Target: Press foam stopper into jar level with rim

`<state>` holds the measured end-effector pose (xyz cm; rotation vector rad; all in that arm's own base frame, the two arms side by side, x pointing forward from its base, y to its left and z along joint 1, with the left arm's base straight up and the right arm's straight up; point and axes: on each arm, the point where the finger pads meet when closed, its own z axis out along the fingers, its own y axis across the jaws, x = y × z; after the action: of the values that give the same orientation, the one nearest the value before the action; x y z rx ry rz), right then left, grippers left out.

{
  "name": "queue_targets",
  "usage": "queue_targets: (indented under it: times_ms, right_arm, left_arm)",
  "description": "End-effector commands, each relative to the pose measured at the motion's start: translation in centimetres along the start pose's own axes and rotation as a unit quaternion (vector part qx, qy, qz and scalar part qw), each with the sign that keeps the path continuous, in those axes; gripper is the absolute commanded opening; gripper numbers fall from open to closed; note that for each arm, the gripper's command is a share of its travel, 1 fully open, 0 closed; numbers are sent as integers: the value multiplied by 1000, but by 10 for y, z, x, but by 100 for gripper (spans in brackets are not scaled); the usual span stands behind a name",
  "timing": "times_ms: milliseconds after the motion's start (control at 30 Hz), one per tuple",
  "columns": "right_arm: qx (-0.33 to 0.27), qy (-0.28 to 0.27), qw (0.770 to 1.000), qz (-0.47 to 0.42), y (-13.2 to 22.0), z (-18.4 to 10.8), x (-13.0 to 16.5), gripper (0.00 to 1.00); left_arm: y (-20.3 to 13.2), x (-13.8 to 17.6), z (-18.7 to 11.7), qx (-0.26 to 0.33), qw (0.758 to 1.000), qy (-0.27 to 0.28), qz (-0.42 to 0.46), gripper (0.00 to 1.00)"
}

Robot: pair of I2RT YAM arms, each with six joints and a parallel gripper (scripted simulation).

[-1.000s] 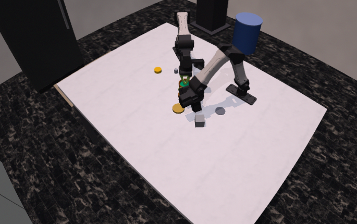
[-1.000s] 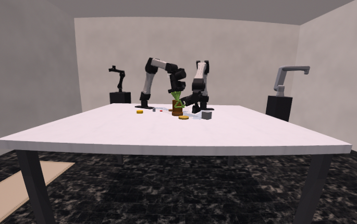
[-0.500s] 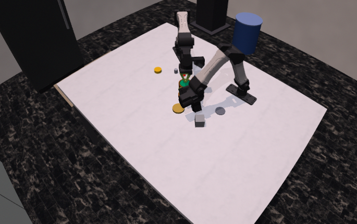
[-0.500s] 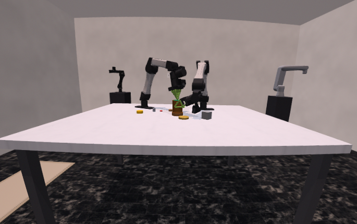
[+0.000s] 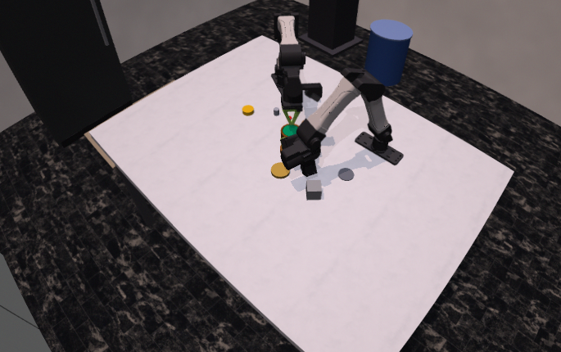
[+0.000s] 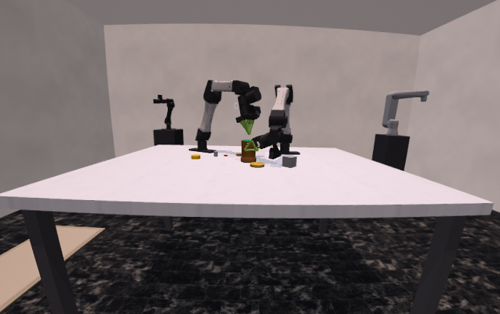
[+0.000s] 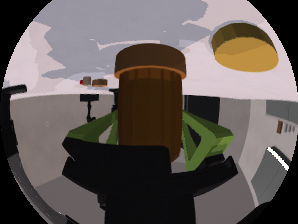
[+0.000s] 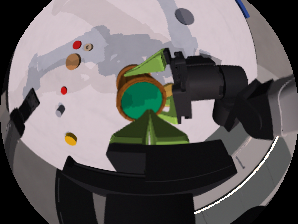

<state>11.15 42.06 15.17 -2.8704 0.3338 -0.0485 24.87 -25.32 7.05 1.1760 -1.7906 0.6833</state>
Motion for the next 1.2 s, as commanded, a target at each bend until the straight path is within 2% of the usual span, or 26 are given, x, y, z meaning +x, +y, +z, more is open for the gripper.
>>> queue_targets:
  times_ms: [0, 367, 500, 667, 733, 867, 900, 1067, 1133, 1167]
  right_arm:
    - [-20, 3, 1000, 9, 4, 2, 6, 0]
    - [-1, 5, 1000, 10, -3, -18, 7, 0]
    - [-16, 4, 1000, 10, 5, -10, 7, 0]
    - [17, 6, 1000, 11, -4, -33, 8, 0]
    - [-2, 5, 1000, 11, 2, -21, 8, 0]
    - [7, 6, 1000, 12, 1, -24, 9, 0]
    - [0, 5, 1000, 8, 1, -17, 6, 0]
    - [5, 4, 1000, 8, -2, -17, 5, 0]
    - [-12, 4, 1000, 8, -3, -15, 5, 0]
    - [-7, 4, 1000, 8, -4, -23, 5, 0]
  left_arm:
    - [-3, -3, 6, -2, 1000, -4, 26, 64]
    - [-3, -3, 6, -2, 1000, -4, 26, 64]
    - [-3, -3, 6, -2, 1000, -4, 26, 64]
    - [-3, -3, 6, -2, 1000, -4, 26, 64]
    - [-3, -3, 6, -2, 1000, -4, 26, 64]
    - [-3, -3, 6, -2, 1000, -4, 26, 64]
    - [-3, -3, 6, -2, 1000, -4, 26, 64]
    - [-3, -3, 6, -2, 1000, -4, 26, 64]
    - [-3, -3, 6, -2, 1000, -4, 26, 64]
    - [-3, -3, 6, -2, 1000, -4, 26, 64]
